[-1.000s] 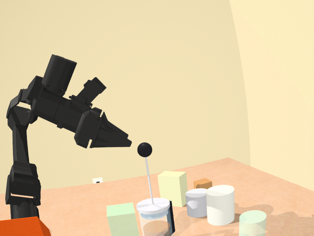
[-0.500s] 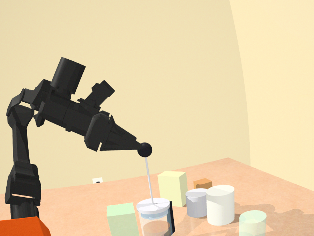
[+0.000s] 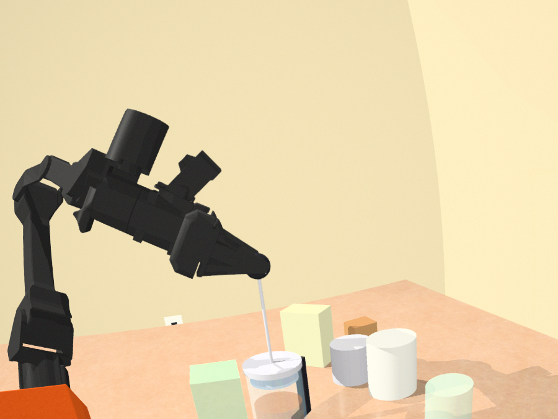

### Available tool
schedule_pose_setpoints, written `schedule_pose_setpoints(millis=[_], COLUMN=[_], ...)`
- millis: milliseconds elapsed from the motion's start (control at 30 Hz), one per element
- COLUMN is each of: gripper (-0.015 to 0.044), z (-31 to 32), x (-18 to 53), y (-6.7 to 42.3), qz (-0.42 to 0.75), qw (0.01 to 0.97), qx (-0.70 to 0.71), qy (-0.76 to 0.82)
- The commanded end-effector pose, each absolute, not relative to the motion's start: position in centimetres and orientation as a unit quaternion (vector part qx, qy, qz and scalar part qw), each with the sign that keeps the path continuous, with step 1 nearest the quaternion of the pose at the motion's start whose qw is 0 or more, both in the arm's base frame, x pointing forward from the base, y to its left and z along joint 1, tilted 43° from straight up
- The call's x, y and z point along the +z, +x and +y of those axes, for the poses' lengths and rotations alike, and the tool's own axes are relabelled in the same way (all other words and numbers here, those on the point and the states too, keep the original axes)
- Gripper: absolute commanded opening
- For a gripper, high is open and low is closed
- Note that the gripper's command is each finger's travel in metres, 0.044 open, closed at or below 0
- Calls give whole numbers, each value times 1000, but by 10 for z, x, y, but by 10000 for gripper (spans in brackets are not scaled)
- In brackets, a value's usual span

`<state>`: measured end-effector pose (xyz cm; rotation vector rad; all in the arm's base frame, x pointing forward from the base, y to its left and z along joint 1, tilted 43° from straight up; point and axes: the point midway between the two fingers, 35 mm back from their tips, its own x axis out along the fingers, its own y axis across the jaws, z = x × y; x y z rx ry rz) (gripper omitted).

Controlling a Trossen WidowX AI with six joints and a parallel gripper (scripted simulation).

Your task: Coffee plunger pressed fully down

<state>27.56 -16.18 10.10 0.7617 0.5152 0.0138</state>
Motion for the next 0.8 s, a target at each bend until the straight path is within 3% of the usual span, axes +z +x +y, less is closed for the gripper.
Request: schedule_pose_setpoints(millis=[0, 267, 767], gripper=[335, 125, 121], z=[-161, -161, -158], x=[98, 98, 93], y=[275, 275, 277], qz=[250, 250, 251], qw=[894, 894, 894], qx=[3, 3, 3], qy=[371, 371, 371])
